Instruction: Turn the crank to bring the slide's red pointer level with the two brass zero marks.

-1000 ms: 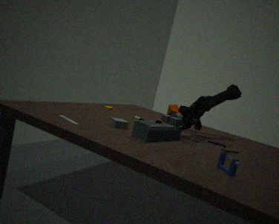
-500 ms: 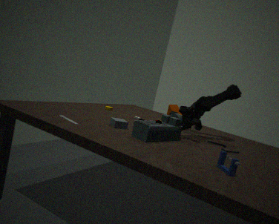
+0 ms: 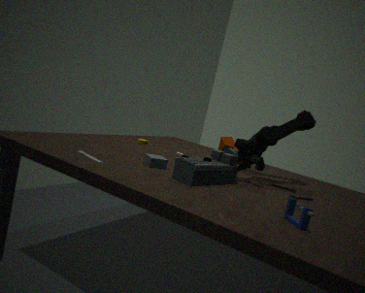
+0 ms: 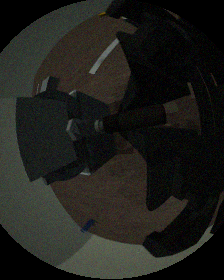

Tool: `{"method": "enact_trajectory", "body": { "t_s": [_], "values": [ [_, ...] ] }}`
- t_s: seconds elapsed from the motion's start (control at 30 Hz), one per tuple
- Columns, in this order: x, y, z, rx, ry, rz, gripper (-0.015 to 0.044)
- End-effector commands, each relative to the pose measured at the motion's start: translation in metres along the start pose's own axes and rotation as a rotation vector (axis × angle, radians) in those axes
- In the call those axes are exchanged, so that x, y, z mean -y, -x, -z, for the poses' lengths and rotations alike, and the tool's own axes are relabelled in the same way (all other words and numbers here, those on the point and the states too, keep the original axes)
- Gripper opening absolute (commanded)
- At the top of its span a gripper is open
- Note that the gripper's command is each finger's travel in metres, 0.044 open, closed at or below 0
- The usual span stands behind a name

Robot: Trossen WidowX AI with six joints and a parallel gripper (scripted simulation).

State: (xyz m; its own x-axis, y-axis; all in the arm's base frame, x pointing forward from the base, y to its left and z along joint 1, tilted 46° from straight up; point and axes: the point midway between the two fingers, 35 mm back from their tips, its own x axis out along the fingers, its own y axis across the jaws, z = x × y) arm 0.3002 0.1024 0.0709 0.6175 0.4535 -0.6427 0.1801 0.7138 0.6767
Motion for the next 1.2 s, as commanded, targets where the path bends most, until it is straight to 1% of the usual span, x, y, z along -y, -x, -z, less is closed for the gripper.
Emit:
{"method": "enact_trajectory", "body": {
  "t_s": [0.0,1.17],
  "values": [
    [-0.0092,0.0,0.0001,-0.008,0.011,-0.025,0.0],
    [-0.0141,0.0016,-0.001,-0.008,0.011,-0.025,0.0]
  ]
}}
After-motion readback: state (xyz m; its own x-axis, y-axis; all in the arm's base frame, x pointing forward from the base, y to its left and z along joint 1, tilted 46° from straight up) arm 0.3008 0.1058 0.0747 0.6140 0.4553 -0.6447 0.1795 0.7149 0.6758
